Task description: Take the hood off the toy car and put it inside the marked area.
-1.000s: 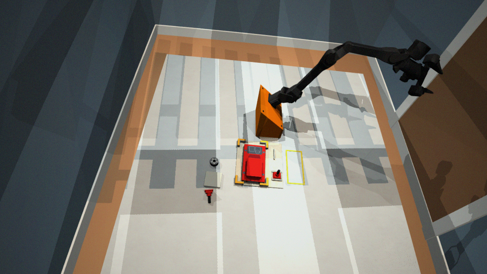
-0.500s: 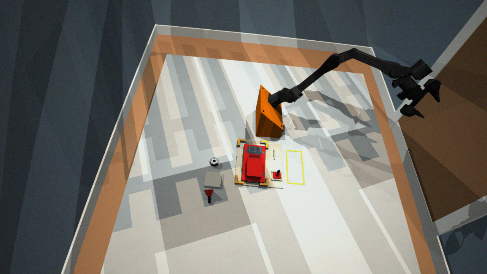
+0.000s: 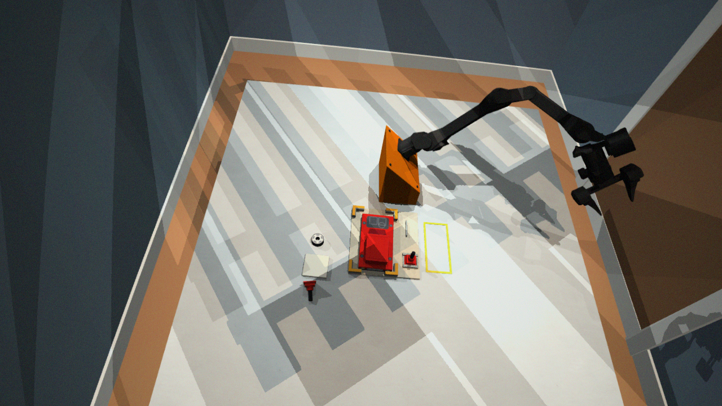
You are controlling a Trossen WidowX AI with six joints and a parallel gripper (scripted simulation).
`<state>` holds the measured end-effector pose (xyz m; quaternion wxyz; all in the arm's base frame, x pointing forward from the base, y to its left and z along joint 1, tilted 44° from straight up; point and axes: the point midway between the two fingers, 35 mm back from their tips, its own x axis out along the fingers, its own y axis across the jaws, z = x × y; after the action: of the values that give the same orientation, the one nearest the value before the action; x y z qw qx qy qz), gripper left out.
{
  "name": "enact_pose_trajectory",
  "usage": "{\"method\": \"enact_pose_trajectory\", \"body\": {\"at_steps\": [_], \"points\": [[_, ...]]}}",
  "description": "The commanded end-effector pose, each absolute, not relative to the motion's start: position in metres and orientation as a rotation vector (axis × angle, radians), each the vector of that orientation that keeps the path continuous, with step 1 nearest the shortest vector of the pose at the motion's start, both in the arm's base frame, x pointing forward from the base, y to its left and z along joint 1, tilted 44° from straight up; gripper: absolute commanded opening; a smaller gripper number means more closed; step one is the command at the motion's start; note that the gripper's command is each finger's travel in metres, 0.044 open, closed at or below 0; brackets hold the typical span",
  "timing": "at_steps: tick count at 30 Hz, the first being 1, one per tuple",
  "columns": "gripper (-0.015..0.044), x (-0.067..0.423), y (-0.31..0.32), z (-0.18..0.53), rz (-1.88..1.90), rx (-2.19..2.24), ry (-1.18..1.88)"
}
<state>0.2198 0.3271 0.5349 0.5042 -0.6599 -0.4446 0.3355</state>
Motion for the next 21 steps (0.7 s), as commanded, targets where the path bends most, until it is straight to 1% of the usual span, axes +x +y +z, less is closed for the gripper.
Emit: {"method": "enact_pose_trajectory", "body": {"at_steps": [1,10,21], "points": [[0.0440,0.251,0.335,0.499,0.906,-1.584,-0.944],[0.0440,0.338,0.316,0.407,1.072,-1.466,-0.515],[0.0440,0.417,0.255,0.287,1.163,-1.206,0.024]]}}
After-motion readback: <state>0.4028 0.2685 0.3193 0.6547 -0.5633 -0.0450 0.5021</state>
